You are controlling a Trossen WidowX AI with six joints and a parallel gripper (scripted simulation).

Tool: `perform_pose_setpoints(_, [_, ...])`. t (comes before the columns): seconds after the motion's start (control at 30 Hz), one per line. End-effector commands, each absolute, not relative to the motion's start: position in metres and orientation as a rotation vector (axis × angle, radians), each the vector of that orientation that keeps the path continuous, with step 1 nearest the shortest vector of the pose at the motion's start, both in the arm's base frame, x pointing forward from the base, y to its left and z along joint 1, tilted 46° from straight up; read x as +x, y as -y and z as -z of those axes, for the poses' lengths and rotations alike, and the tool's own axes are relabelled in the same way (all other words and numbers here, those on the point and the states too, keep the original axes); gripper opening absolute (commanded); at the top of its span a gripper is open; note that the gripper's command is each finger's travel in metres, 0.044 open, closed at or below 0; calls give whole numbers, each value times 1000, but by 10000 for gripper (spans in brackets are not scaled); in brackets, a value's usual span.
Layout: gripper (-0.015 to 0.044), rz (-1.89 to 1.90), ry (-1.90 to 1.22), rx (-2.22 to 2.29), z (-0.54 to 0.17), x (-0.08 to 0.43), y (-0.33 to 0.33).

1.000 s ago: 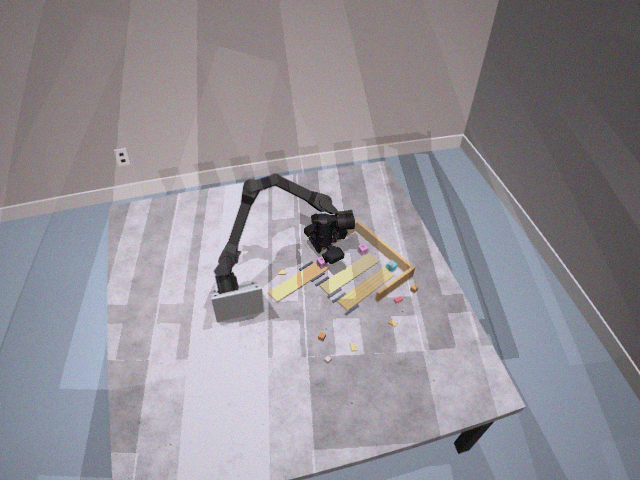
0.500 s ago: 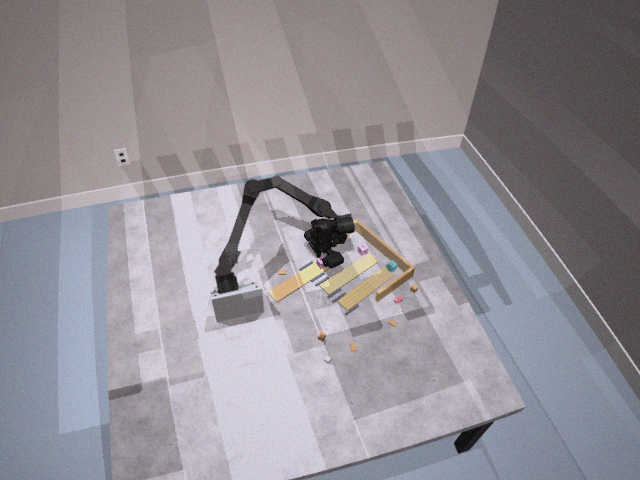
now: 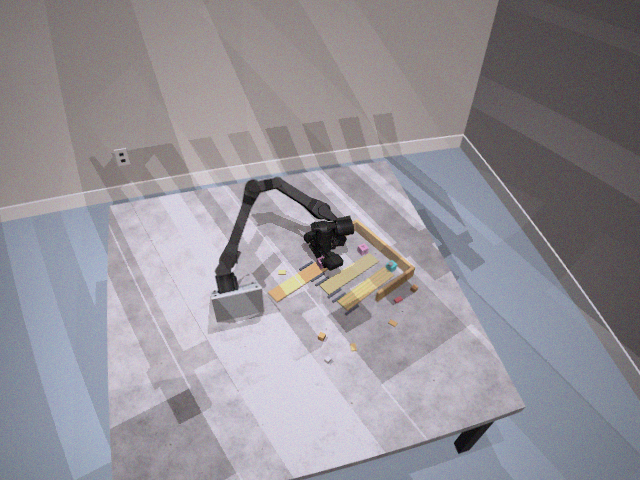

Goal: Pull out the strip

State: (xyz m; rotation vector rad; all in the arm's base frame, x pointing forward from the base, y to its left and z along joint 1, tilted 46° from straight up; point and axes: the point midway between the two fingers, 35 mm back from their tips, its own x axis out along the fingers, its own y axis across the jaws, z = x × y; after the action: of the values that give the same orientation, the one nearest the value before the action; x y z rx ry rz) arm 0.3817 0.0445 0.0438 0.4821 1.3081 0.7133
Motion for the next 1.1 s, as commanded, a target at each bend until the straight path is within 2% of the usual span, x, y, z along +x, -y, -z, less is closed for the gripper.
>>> perform_pose_setpoints(0.0, [158,-713,-1308,482,-44,382,-44])
perform_pose_setpoints(0.23, [111,-713,-1308,482,-44,382,-44])
perform_pose_setpoints(0.37, [6,-713,-1309,482,-45,378,-42])
perform_pose_setpoints(0.4, [0,-712,-1309,482,-46,374,-39])
perform_pose_setpoints(0.7, [0,-712,-1317,486,-60,323,-12])
perform_pose_setpoints(1.07, [0,-712,-1318,487,-57,299,-9])
